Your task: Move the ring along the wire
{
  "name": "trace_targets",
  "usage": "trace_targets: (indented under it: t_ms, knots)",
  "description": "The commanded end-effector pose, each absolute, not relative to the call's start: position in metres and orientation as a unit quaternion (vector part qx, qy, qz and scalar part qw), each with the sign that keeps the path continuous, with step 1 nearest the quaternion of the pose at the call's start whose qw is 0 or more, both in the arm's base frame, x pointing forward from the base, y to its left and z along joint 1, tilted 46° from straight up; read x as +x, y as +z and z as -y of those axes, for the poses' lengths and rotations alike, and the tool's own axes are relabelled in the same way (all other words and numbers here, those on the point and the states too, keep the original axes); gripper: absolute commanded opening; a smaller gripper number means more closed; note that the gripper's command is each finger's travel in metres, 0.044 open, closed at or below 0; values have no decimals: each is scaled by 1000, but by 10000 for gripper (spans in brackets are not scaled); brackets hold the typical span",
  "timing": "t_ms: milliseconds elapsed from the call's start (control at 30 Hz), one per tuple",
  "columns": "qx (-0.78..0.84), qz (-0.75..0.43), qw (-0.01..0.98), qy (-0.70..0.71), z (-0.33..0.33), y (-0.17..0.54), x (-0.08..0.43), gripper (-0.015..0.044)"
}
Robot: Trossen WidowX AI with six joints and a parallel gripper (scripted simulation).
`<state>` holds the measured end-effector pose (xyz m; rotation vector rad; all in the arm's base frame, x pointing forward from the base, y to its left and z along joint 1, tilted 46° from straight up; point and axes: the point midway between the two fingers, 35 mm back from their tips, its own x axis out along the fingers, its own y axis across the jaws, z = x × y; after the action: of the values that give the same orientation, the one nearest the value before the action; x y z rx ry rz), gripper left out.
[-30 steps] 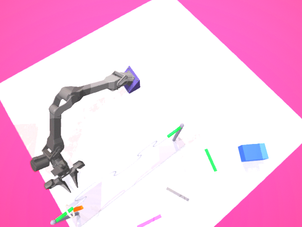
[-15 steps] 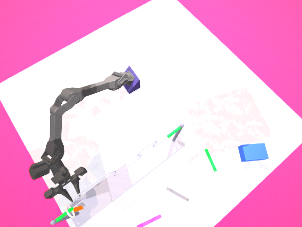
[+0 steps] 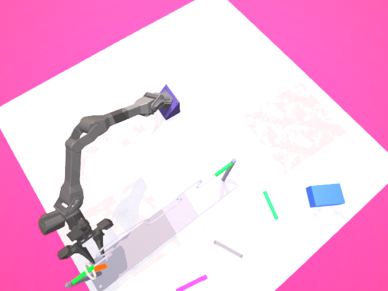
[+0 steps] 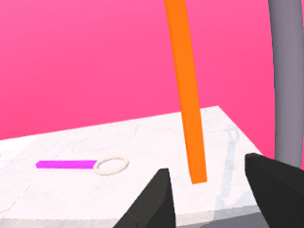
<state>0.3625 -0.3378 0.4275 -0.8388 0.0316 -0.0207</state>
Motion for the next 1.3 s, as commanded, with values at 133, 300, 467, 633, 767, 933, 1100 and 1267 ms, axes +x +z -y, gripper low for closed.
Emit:
trace_targets:
  t_ms: [133,300,467,633,767,933,1100,1267]
  knots:
    - [-403,-17,915,-12,341,425,376,160]
    - [-403,-17,915,-12,342,425,384,160]
    - [-403,-17,915,-12,342,425,391,160]
    - [-403,-17,915,-12,342,425,399,160]
    - [-403,-16,915,-12,342,425,406,160]
    - [-403,-16,915,-12,341,424,414,160]
    - [-402,-16,915,-12,341,424,421,160]
    - [-402,-16,915,-12,341,424,421,160]
